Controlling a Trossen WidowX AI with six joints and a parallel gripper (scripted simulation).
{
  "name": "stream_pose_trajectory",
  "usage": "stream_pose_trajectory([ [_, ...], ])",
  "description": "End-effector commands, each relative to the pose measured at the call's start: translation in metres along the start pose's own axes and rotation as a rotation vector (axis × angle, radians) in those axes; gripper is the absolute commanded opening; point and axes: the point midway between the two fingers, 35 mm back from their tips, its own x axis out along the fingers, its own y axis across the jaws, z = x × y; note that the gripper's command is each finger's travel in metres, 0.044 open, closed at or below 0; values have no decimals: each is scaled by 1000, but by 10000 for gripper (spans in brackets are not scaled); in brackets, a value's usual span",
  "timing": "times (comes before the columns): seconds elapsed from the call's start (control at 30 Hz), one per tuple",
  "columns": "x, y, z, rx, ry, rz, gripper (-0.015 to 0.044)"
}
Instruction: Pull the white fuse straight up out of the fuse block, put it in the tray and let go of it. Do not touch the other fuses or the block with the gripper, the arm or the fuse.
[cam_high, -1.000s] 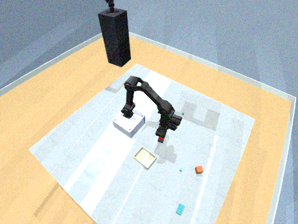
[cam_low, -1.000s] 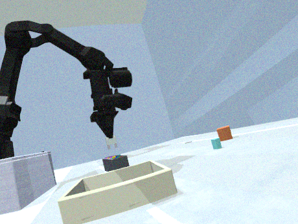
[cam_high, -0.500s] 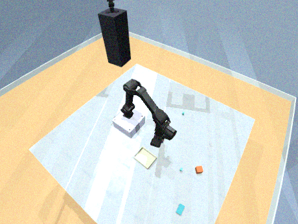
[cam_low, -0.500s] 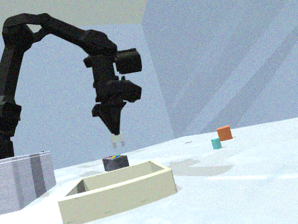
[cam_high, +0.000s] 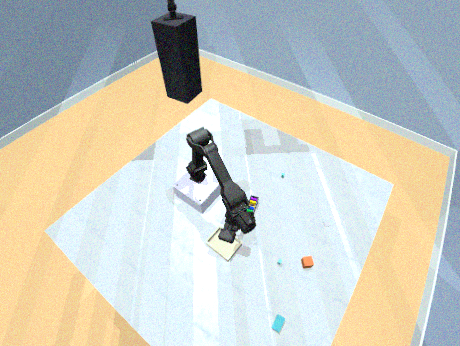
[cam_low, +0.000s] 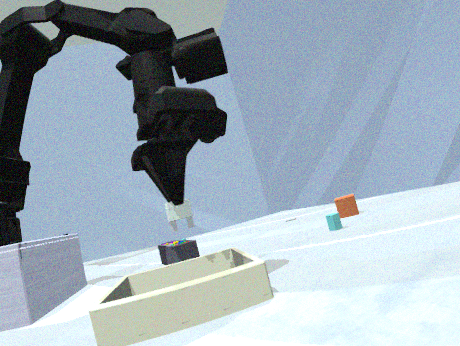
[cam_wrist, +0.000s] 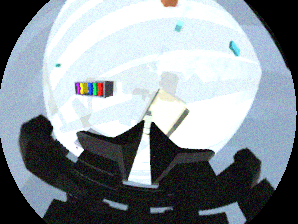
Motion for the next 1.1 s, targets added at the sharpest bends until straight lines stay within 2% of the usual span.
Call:
stream_pose_trajectory([
  [0.0, 0, -23, -13, -4, -1, 2, 0],
  [0.2, 0, -45, -28, -4, 1, -1, 0],
  [1.07, 36, -45, -28, -4, 1, -1, 0],
])
